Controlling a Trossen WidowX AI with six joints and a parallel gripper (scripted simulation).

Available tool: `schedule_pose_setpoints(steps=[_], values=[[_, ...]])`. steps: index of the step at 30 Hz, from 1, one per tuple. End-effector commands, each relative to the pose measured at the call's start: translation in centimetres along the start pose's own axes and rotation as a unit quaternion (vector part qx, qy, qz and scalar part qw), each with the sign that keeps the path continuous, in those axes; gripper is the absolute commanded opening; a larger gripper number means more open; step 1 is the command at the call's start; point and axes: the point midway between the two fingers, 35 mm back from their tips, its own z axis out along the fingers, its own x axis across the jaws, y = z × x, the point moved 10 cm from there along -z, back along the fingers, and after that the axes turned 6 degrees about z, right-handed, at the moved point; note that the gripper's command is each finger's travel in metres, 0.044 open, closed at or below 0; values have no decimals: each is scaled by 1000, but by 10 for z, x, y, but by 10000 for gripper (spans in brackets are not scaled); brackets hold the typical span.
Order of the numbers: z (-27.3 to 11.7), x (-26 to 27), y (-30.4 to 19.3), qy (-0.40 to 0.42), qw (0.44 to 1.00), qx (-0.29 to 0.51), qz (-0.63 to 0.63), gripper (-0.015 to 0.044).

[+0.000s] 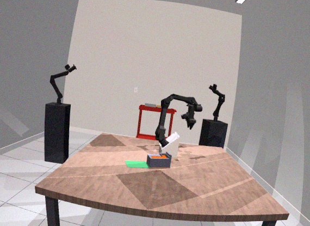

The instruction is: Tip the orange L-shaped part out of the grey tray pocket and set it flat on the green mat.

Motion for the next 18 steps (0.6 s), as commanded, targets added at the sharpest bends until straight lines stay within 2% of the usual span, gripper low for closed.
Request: schedule_pose_setpoints(steps=[1,5,8,12,18], values=[[-1,2,0,0,1000,1,11,374],[-12,36,-5,-6,988,15,154,269],[-21,79,-6,-12,947,33,318,190],[-27,140,1,-39,837,28,545,180],[-30,197,14,-48,673,29,738,180]])
